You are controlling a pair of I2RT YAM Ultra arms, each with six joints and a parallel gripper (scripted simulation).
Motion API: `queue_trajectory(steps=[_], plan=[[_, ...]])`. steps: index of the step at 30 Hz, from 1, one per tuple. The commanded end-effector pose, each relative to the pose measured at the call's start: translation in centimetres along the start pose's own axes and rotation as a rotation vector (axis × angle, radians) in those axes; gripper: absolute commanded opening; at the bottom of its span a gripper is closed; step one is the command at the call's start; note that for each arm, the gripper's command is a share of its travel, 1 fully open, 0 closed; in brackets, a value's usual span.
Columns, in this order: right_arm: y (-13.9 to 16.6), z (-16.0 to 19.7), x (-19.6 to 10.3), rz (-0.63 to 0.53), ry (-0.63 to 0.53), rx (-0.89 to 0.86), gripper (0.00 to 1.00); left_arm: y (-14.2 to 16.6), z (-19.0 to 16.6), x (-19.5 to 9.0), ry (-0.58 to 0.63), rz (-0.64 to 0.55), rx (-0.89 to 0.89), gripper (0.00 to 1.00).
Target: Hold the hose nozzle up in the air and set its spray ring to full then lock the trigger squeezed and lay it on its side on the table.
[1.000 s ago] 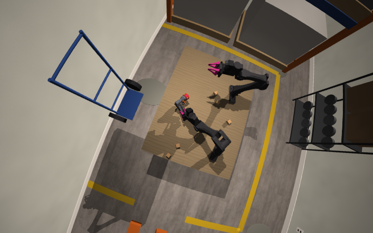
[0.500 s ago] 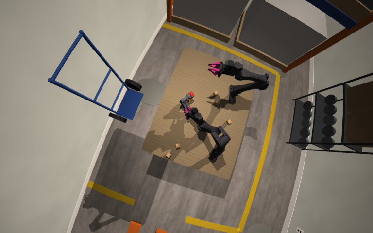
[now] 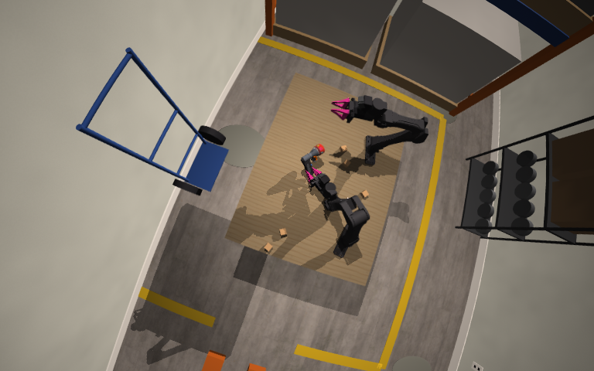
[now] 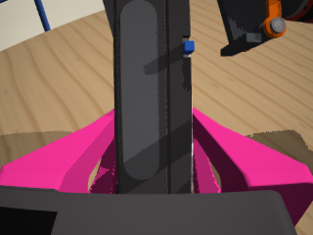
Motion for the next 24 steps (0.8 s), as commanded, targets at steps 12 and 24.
queue_trajectory(steps=[12,24], plan=[[-2.6,-0.4,0.0,-0.061,0.011,-0.005,0.37,-9.1,-0.9,0.0,0.031,-0.367,-0.061,0.35],[-2.6,-0.4,0.0,-0.061,0.011,-0.005,0.37,-9.3,-0.7,0.1,0.03,-0.378,-0.069,0.35]])
Point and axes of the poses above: on each arm, the point where the finger pads meet when closed, its own x axis out along the fingers, its own z axis across the jaws, y = z × x, the point moved 3 cm from there along -x, back along the fingers, and after that the axes turned 9 degrees about -x, right-handed, at the moved point
